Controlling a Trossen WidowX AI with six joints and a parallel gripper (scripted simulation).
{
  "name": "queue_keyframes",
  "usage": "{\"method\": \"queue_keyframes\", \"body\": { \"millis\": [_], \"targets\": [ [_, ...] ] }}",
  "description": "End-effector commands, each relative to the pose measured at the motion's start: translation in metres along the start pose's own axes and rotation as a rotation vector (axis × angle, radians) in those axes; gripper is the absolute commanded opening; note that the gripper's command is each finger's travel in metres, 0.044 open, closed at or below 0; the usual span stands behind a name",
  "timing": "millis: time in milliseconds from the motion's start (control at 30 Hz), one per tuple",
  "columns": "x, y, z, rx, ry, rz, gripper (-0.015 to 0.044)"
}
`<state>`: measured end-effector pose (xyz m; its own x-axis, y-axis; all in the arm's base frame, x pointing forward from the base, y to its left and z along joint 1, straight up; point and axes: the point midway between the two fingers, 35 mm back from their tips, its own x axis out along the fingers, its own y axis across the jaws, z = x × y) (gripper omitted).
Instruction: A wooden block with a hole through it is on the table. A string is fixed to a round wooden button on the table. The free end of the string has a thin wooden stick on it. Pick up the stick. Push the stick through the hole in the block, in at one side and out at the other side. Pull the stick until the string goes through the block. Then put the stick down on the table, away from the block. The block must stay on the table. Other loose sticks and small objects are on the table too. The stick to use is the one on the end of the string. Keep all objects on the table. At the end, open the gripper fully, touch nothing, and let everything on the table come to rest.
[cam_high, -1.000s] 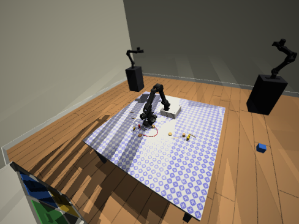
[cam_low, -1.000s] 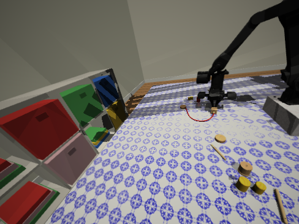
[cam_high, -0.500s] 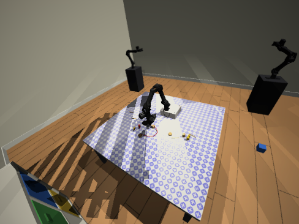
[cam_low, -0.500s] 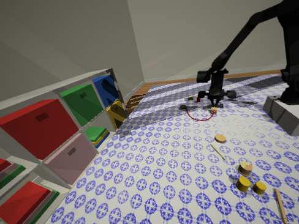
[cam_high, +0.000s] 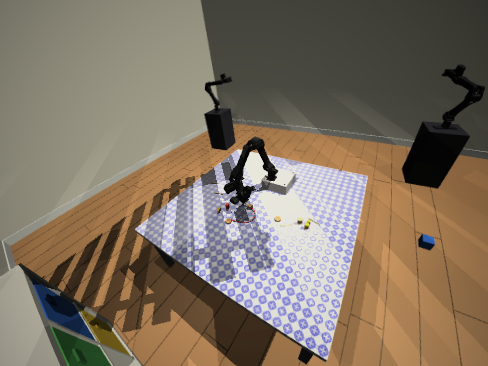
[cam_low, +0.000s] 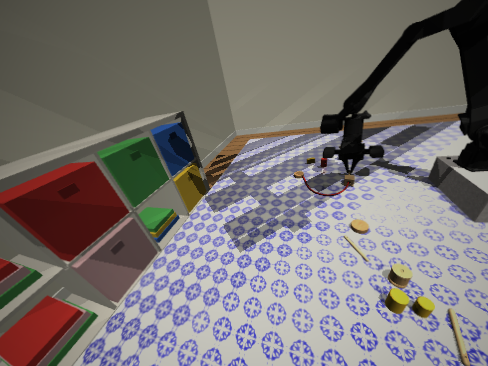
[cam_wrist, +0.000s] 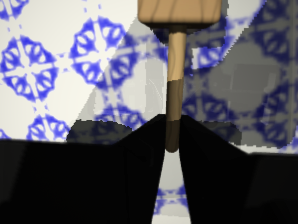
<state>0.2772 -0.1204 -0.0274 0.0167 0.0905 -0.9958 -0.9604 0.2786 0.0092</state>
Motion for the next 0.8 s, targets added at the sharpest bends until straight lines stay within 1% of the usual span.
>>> {"method": "queue_keyframes", "body": {
  "millis": [0,767],
  "targets": [
    [-0.002,-0.002,-0.006,-0.001,0.002,-0.002,0.0000],
    [-0.004,-0.002,-0.029,0.001,0.006,0.015,0.0000]
  ]
}}
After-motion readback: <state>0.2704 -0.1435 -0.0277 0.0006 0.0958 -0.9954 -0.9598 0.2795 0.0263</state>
